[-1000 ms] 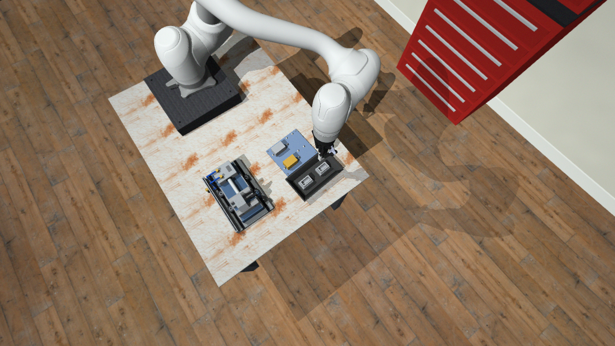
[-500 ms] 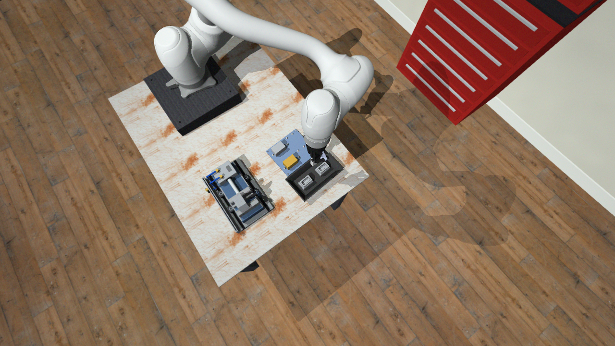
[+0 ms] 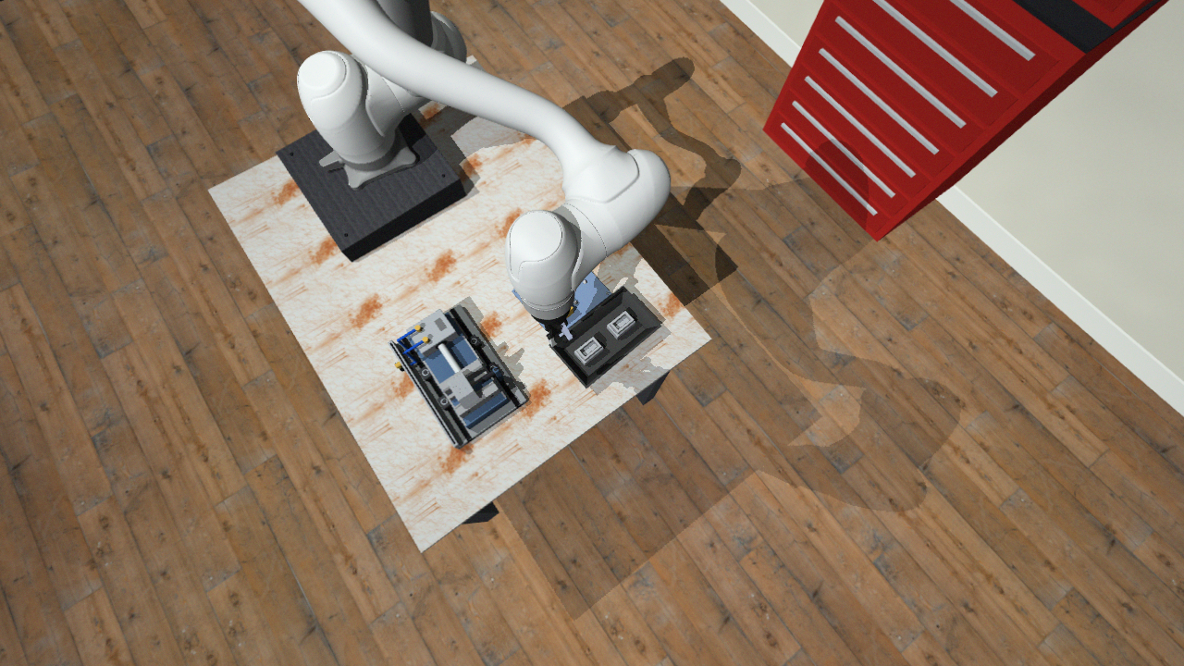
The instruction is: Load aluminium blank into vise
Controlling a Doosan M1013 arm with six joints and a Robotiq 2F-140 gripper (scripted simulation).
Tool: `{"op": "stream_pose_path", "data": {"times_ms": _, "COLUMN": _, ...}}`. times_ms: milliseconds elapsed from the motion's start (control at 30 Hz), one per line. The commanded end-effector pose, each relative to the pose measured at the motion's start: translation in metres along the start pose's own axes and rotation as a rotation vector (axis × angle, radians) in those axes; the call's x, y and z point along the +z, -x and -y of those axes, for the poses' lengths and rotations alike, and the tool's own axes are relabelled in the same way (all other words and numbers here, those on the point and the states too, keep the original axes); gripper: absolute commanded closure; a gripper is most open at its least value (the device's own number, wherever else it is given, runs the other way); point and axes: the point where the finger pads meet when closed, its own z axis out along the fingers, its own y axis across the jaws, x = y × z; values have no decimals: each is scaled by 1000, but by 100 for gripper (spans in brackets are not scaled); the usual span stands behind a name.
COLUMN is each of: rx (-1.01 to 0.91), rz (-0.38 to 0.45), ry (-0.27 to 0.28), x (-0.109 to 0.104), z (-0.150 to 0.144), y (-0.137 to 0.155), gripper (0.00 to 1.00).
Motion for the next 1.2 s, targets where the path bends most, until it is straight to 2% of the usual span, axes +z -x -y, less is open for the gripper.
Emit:
{"op": "stream_pose_path", "data": {"times_ms": 0, "rx": 0, "rz": 0, "ry": 0, "x": 0, "z": -9, "y": -41, "gripper": 100}}
{"op": "stream_pose_path", "data": {"times_ms": 267, "rx": 0, "rz": 0, "ry": 0, "x": 0, "z": -29, "y": -104, "gripper": 100}}
{"op": "stream_pose_path", "data": {"times_ms": 333, "rx": 0, "rz": 0, "ry": 0, "x": 0, "z": -29, "y": -104, "gripper": 100}}
{"op": "stream_pose_path", "data": {"times_ms": 367, "rx": 0, "rz": -1, "ry": -1, "x": 0, "z": -38, "y": -127, "gripper": 100}}
{"op": "stream_pose_path", "data": {"times_ms": 567, "rx": 0, "rz": -1, "ry": -1, "x": 1, "z": -56, "y": -167, "gripper": 100}}
{"op": "stream_pose_path", "data": {"times_ms": 1167, "rx": 0, "rz": -1, "ry": -1, "x": 1, "z": -57, "y": -168, "gripper": 100}}
